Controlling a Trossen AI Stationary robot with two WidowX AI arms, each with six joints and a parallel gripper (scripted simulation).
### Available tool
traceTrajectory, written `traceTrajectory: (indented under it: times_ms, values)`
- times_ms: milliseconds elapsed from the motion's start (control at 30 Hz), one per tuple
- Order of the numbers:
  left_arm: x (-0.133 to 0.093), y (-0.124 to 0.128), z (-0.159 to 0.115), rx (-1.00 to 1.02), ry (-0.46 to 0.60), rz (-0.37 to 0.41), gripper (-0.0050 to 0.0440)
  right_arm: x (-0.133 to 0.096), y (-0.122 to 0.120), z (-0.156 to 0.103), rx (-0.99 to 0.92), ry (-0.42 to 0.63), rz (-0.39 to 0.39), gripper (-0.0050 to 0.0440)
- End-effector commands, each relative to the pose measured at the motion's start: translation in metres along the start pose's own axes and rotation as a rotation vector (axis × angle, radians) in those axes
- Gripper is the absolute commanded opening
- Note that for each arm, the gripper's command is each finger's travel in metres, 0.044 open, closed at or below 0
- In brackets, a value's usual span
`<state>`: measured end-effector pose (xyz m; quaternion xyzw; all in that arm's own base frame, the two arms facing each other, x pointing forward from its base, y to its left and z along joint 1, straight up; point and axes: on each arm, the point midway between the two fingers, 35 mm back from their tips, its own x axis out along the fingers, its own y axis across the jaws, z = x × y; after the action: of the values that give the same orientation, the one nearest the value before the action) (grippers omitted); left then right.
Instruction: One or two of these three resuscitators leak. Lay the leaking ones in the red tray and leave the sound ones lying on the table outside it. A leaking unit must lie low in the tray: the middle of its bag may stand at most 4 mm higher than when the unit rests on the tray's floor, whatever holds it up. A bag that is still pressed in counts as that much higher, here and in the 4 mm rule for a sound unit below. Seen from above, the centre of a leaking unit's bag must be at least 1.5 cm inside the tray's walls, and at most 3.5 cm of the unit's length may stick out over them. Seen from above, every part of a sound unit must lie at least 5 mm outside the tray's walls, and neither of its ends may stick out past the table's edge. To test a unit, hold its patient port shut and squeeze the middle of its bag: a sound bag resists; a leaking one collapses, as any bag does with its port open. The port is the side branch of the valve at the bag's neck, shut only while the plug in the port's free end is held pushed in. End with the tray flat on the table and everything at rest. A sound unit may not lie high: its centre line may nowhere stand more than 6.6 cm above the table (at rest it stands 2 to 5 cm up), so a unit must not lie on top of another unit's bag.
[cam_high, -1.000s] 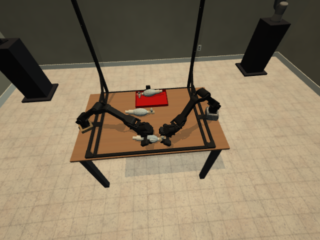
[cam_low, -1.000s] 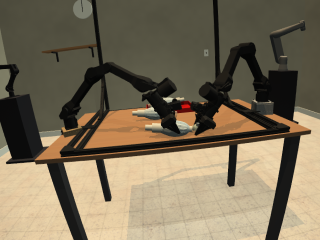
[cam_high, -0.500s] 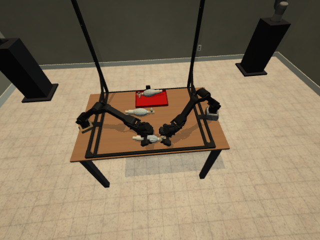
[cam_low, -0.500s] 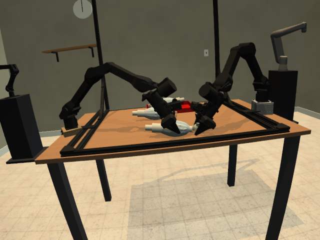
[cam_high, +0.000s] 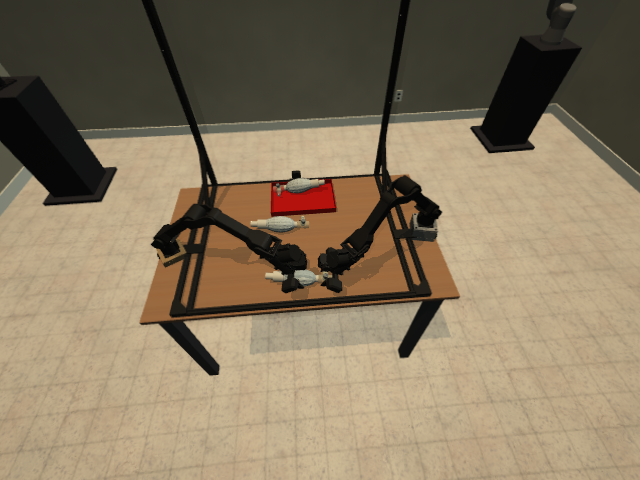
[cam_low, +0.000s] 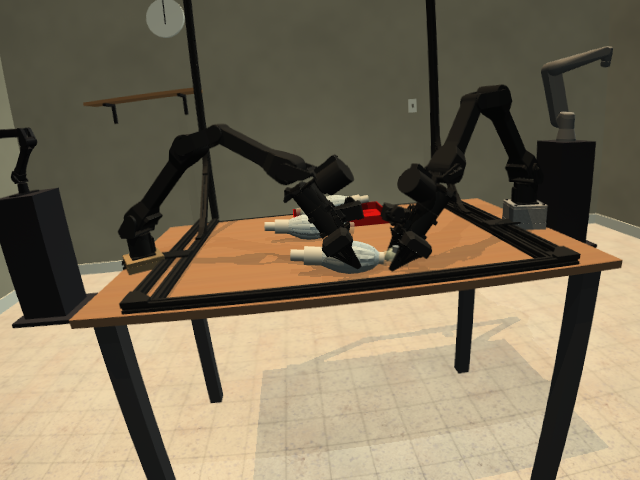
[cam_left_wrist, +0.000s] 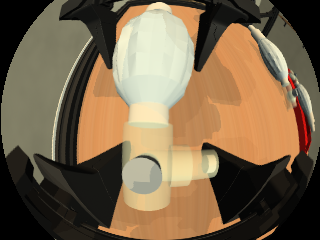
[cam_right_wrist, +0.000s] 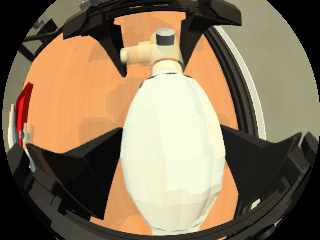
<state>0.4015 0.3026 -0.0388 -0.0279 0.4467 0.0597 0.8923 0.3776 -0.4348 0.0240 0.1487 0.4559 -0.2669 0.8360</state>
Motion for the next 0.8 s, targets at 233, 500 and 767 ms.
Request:
traceTrajectory:
  times_ms: [233,500,767]
  values:
    - [0.0002,0.0001,0.0007,0.0,-0.002,0.0,0.0,-0.0003,-0.0005,-0.0001,-0.001,0.0,-0.001,0.044]
    - [0.0002,0.0001,0.0007,0.0,-0.002,0.0,0.0,-0.0003,-0.0005,-0.0001,-0.001,0.0,-0.001,0.044]
    - [0.0,-0.0001,0.0006,0.001,-0.002,0.0,0.044,-0.0001,-0.0006,-0.0006,0.0,0.001,-0.002,0.044]
